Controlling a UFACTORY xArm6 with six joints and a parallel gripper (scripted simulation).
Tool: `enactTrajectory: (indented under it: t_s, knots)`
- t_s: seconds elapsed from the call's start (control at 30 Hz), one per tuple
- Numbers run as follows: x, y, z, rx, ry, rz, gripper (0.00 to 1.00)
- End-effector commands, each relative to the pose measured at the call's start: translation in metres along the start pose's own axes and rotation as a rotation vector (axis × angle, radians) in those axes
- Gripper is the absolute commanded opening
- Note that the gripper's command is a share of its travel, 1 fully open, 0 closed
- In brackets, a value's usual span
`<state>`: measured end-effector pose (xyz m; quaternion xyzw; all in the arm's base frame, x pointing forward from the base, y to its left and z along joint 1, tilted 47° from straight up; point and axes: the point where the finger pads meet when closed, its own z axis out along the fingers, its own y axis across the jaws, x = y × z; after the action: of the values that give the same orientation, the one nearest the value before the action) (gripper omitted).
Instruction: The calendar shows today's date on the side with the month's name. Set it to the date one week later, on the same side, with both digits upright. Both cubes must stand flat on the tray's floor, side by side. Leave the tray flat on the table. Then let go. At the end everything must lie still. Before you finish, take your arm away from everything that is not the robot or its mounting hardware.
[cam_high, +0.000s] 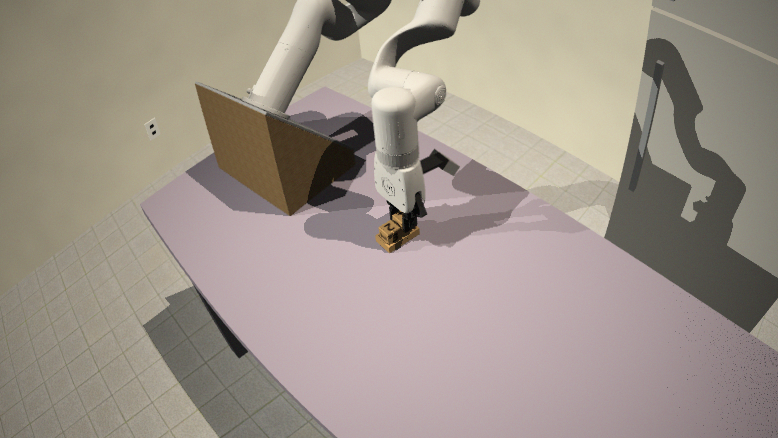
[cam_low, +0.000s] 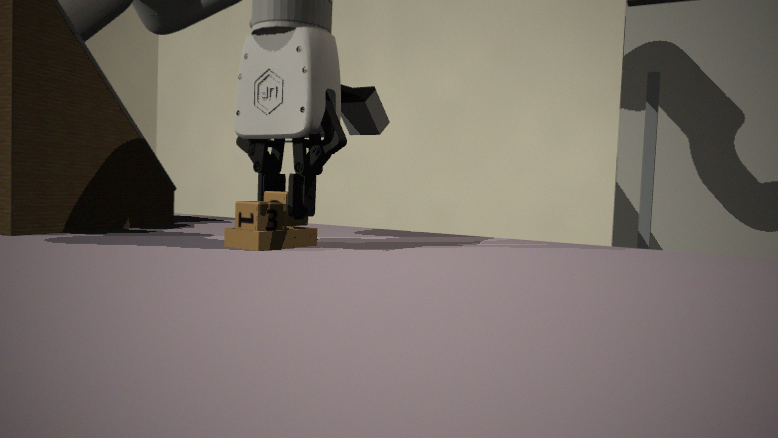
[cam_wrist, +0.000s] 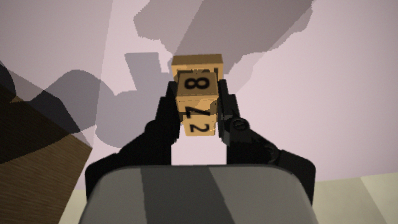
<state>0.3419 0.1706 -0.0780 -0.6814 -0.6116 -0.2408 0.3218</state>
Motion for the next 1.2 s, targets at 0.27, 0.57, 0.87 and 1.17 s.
enactTrajectory:
  t_s: [0.27, 0.57, 0.87, 1.17]
  knots:
    - [0.0001, 0.001, 0.0039, -0.002, 0.0, 0.0, 0.29]
    - [0.0001, 0.001, 0.007, -0.002, 0.0, 0.0, 0.29]
    - [0.0001, 0.001, 0.0085, -0.002, 0.0, 0.0, 0.29]
    - [0.0001, 0.001, 0.0085, -0.002, 0.0, 0.0, 0.29]
